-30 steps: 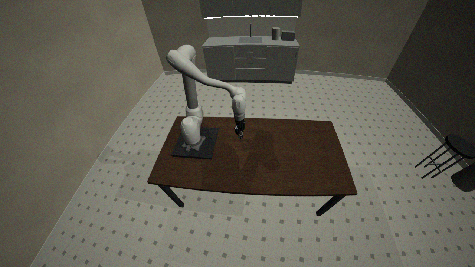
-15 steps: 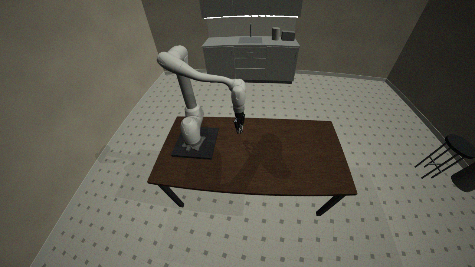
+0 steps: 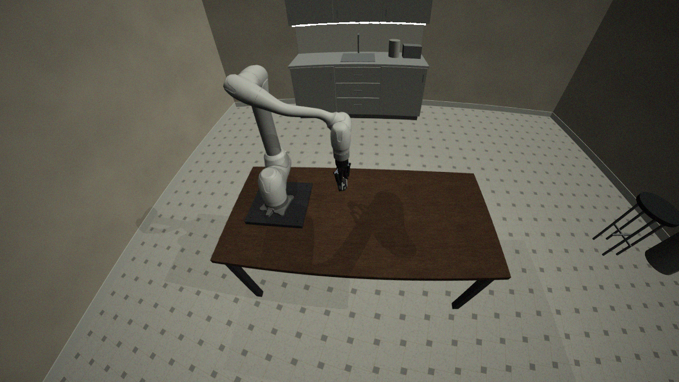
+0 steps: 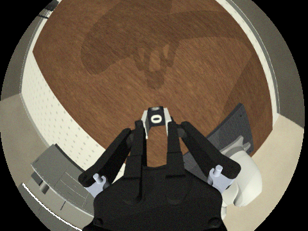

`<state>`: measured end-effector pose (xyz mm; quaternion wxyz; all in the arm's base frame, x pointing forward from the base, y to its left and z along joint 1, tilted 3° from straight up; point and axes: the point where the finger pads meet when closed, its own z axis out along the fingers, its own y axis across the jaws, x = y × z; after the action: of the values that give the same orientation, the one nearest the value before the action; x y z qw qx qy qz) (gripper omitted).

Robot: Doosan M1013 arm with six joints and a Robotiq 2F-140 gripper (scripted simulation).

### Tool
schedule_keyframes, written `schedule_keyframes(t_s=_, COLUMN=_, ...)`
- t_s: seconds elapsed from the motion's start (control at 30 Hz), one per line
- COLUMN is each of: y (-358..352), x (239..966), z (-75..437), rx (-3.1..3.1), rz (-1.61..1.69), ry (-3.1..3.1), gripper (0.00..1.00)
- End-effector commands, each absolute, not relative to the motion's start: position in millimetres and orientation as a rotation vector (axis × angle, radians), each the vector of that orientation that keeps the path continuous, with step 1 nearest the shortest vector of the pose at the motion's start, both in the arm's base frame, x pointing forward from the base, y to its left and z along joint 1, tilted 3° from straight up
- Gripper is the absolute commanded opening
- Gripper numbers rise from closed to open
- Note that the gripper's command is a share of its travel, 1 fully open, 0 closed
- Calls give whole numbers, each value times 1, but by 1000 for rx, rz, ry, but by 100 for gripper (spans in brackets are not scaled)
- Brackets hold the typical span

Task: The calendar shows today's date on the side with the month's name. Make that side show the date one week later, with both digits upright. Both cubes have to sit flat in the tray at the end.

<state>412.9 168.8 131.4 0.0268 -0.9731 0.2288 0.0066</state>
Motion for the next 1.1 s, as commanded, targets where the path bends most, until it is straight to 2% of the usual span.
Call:
schedule_keyframes(t_s=0.0, y=169, x=413, z=132, rx=-2936, rz=26, ry=966, gripper=25)
schedule_keyframes(t_s=0.43, y=170, x=413, z=132, rx=-2650, rz=44, ry=1599, gripper=25)
schedule_keyframes(t_s=1.07, y=170, x=413, z=126, rx=-2648, rz=43, ry=1603, gripper=25)
